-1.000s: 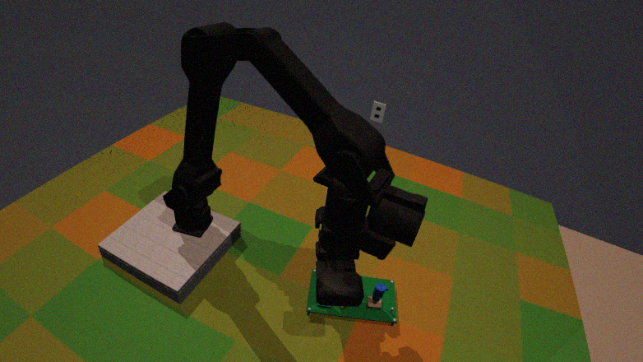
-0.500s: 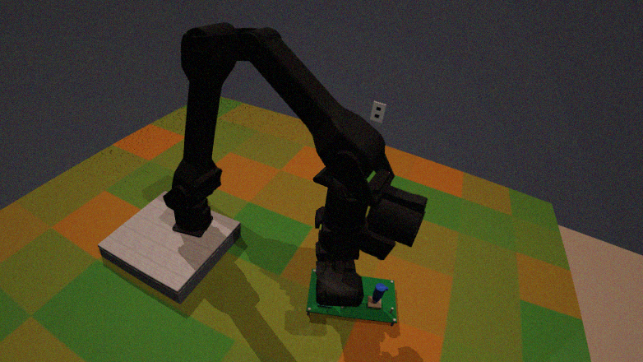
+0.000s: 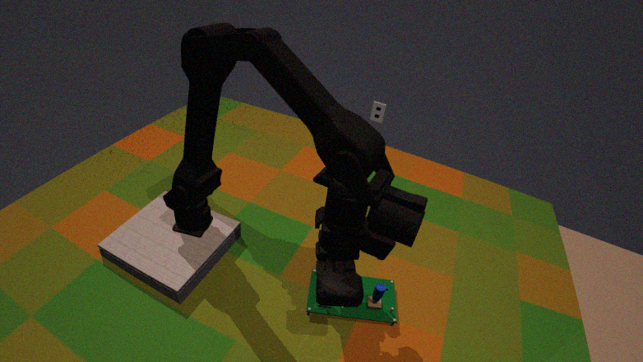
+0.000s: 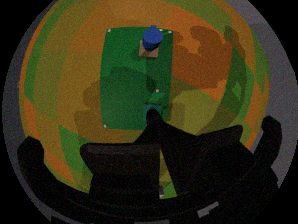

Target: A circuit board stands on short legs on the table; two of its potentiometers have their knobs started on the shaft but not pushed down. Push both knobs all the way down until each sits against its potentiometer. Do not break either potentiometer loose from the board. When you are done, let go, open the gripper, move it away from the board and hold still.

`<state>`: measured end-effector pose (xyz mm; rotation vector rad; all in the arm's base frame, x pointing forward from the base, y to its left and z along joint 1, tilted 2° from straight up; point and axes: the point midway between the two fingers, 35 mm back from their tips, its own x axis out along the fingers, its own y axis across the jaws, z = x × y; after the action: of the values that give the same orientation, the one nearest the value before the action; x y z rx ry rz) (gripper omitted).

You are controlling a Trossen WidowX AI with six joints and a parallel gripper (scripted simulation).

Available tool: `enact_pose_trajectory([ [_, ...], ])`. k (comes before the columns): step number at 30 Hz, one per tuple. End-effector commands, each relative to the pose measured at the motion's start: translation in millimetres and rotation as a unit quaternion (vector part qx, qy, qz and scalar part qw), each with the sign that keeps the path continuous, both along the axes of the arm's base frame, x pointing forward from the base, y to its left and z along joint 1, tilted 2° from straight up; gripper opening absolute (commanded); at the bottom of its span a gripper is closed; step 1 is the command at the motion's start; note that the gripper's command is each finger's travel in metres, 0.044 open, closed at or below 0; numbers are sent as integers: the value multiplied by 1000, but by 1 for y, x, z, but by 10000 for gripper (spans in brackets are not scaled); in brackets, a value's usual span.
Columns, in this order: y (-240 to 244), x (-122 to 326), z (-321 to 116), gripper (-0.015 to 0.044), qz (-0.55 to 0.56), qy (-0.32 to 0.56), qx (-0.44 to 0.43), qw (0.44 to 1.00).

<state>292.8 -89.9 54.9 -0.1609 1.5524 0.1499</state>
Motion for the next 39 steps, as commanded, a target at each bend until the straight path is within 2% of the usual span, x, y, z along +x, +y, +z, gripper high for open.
enact_pose_trajectory([
  [1,-1,1,-3,0,2,7,-1,1000],
  [17,-1,1,21,0,2,7,-1,1000],
  [25,0,1,15,210,0,7,2,1000],
  [33,13,28,30,0,8,-52,12,999],
  [39,12,33,32,0,-90,-49,18,995],
])
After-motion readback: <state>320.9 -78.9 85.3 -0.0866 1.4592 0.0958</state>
